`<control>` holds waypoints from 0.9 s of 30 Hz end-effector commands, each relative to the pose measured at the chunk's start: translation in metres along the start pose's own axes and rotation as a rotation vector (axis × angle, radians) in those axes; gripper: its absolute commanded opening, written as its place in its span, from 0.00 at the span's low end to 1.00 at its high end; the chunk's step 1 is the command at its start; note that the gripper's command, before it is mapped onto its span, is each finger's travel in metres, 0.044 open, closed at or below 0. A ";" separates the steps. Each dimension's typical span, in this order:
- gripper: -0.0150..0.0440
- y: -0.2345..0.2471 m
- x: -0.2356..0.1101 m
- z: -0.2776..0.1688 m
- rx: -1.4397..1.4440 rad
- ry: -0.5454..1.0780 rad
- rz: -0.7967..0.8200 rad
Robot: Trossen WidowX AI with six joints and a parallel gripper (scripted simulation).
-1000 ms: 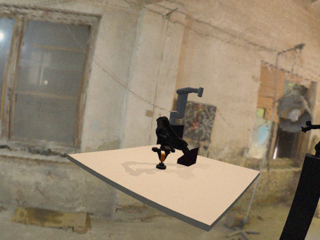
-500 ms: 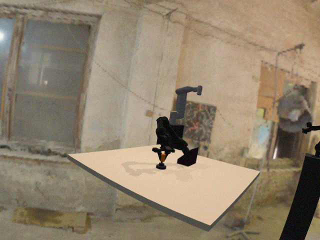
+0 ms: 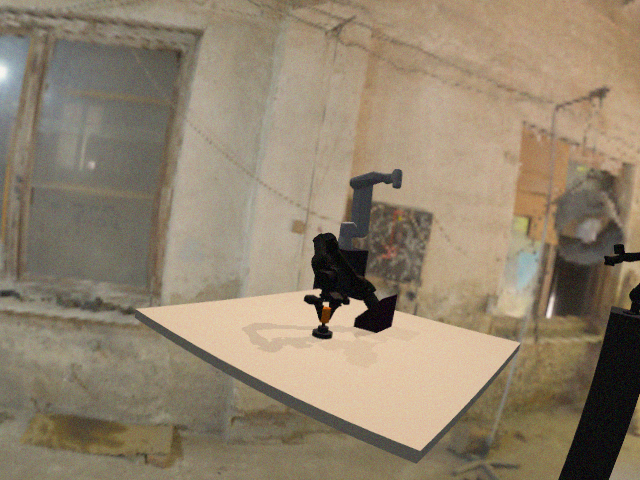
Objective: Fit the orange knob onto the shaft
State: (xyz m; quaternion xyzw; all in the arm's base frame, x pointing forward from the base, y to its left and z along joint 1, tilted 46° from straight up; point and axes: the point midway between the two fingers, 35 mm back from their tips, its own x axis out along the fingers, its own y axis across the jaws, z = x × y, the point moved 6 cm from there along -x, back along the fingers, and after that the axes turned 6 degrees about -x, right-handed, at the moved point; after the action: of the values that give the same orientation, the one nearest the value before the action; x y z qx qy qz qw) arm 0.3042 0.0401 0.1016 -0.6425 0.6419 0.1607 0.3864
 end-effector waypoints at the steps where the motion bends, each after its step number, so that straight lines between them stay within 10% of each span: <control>1: 0.25 -0.002 -0.002 0.001 -0.001 -0.003 -0.005; 27: 0.25 -0.001 -0.002 0.000 -0.009 -0.003 -0.005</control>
State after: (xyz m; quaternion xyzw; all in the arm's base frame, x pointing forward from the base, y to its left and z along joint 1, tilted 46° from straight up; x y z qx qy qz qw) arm 0.3032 0.0392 0.1003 -0.6434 0.6421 0.1627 0.3838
